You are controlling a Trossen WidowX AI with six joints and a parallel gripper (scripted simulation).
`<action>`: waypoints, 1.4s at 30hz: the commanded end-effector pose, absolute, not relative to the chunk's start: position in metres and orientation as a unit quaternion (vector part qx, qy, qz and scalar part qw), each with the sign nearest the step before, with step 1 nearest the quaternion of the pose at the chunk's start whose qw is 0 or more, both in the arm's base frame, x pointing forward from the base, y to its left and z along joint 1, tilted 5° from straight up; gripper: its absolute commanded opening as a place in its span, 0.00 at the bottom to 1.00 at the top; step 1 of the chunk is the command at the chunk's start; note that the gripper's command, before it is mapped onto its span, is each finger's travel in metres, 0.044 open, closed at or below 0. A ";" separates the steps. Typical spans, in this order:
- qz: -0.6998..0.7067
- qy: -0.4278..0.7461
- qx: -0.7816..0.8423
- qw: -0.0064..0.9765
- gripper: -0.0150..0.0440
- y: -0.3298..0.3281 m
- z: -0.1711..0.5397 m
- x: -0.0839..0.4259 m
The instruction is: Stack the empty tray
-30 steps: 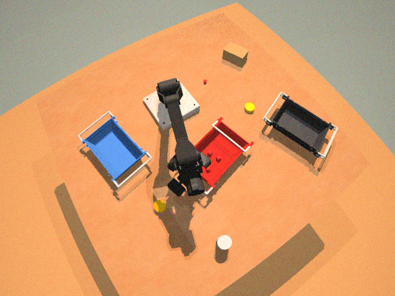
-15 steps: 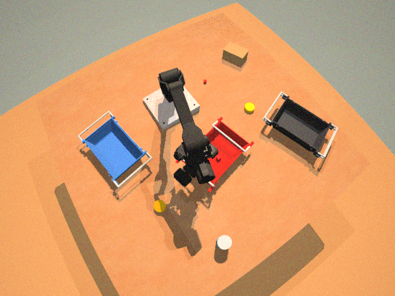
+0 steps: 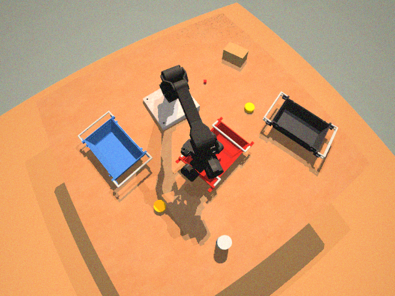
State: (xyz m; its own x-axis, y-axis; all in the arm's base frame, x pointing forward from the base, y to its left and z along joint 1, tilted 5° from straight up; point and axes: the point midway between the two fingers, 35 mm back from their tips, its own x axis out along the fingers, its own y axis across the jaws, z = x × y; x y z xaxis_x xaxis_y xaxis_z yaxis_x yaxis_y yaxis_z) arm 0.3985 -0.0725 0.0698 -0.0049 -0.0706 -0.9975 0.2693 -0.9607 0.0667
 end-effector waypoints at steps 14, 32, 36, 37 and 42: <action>-0.701 0.069 0.699 0.121 0.40 -0.074 0.101 0.401; -0.701 0.069 0.699 0.121 0.25 -0.074 0.101 0.401; -0.701 0.069 0.699 0.121 0.25 -0.074 0.101 0.401; -0.701 0.069 0.699 0.121 0.25 -0.074 0.101 0.401; -0.701 0.069 0.699 0.121 0.25 -0.074 0.101 0.401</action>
